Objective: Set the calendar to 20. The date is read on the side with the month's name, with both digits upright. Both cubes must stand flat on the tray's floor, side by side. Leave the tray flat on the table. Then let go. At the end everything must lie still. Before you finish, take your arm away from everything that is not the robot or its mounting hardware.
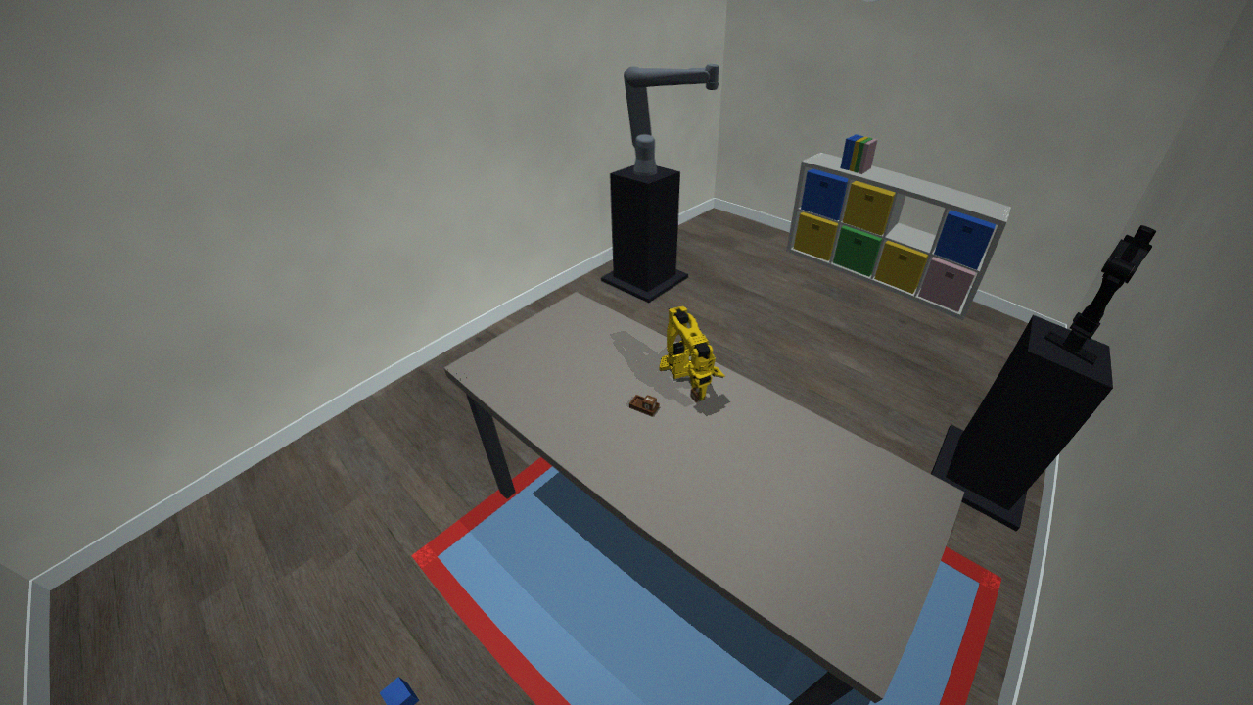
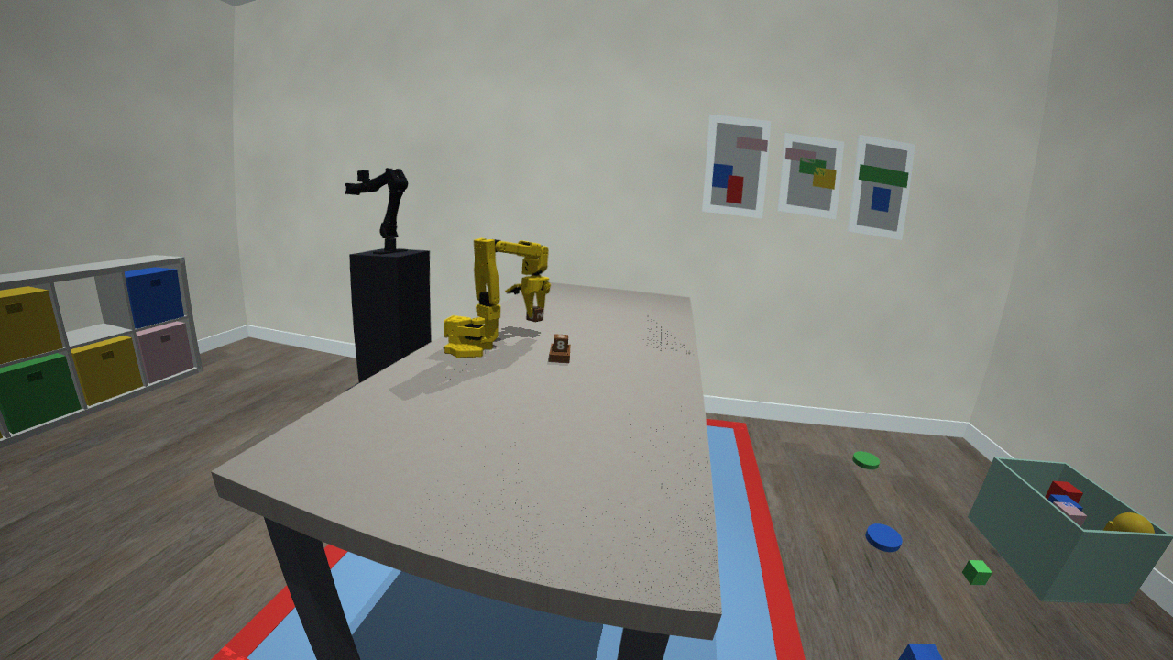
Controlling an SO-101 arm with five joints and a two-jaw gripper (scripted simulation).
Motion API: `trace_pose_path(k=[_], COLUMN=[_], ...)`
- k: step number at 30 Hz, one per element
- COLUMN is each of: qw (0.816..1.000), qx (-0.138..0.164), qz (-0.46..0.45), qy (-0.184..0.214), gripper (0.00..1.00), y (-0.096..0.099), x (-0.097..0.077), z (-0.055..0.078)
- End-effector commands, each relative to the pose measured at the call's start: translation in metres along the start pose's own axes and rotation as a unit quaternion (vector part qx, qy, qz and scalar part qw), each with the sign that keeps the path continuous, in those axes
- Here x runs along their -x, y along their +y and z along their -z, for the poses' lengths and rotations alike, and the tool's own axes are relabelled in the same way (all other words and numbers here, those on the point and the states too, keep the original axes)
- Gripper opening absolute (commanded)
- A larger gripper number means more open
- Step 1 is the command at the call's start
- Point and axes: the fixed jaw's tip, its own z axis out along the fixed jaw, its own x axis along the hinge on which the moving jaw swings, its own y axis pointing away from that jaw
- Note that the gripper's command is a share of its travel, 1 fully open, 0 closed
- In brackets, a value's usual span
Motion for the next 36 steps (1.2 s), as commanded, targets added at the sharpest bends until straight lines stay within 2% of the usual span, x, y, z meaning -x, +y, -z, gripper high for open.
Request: trace_pose_path(k=[1,25,29,35,36], qw=[0.999,0.999,0.999,0.994,0.994], qx=[-0.033,-0.033,-0.033,-0.033,-0.033], qz=[-0.002,-0.008,-0.030,-0.104,-0.104], qy=[0.003,0.003,0.003,0.002,0.002], gripper=[0.00,0.00,0.00,0.00,0.00], y=[-0.006,-0.006,-0.005,0.001,0.001], x=[-0.002,-0.004,-0.012,-0.036,-0.036], z=[0.012,0.012,0.012,0.012,0.012])
